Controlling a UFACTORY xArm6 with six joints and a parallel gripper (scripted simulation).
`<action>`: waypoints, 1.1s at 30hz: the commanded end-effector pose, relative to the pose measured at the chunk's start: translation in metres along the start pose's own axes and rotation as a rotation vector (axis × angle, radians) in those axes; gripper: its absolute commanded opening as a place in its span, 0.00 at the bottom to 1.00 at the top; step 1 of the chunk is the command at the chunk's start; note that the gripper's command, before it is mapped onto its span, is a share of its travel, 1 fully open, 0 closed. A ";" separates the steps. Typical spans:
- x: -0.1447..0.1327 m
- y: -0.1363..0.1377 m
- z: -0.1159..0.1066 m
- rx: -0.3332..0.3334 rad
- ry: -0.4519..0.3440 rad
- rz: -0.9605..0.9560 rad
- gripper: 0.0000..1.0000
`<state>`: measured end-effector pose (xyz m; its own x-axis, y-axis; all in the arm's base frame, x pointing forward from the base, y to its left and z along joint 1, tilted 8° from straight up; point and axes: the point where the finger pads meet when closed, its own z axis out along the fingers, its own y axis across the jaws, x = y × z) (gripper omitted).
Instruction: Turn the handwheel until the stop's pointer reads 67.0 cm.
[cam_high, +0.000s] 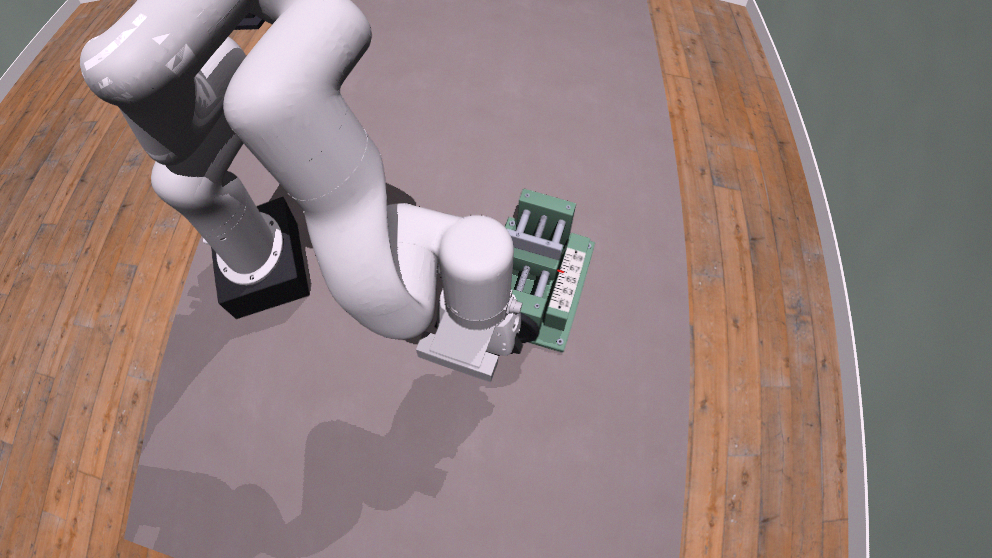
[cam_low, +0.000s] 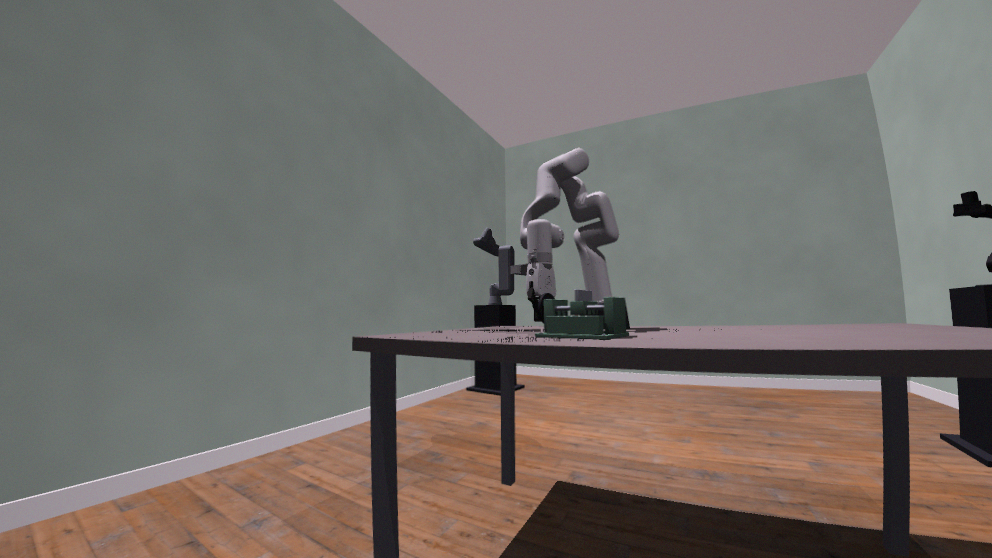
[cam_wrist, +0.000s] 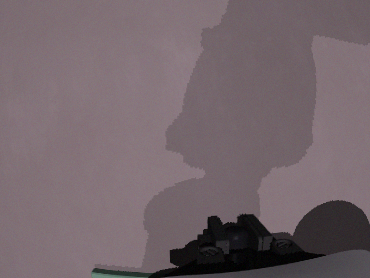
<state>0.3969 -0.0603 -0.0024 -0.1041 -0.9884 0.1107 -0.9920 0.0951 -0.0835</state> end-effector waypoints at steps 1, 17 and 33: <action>0.000 -0.002 0.002 0.000 0.000 0.000 0.06; 0.000 -0.016 0.012 0.000 0.000 0.000 0.06; 0.000 -0.040 0.012 0.000 0.000 0.000 0.06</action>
<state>0.4311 -0.0651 -0.0142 -0.1035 -0.9884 0.1115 -0.9924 0.0952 -0.0774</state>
